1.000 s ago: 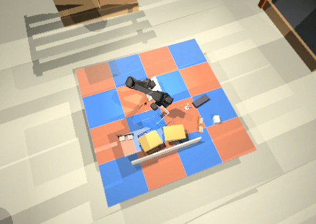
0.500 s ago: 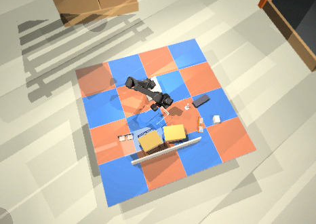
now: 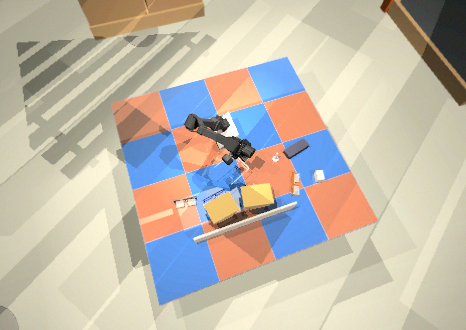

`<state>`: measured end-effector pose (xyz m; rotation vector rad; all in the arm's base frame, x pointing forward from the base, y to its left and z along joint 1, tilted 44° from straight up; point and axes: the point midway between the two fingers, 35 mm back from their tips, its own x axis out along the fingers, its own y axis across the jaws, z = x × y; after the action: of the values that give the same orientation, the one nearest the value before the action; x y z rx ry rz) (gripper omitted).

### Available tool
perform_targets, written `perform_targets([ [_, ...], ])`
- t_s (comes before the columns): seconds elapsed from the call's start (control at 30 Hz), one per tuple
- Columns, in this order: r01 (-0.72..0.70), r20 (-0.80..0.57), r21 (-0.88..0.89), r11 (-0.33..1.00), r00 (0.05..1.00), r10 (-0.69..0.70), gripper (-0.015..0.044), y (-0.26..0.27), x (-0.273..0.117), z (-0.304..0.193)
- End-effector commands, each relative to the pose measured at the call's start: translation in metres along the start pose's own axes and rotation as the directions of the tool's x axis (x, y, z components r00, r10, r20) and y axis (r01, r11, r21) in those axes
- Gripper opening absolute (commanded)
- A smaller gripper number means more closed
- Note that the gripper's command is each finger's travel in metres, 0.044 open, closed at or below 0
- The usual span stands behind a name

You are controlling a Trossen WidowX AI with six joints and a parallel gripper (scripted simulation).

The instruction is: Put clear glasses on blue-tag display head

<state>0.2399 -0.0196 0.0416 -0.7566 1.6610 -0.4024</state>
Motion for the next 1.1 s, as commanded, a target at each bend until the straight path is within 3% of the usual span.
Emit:
perform_targets([
  [0.0,0.004,0.001,-0.006,1.000,1.000,-0.004,0.0000,0.000,0.005,0.000],
  [1.07,0.005,0.001,-0.005,1.000,1.000,-0.005,0.0000,-0.001,0.034,0.000],
])
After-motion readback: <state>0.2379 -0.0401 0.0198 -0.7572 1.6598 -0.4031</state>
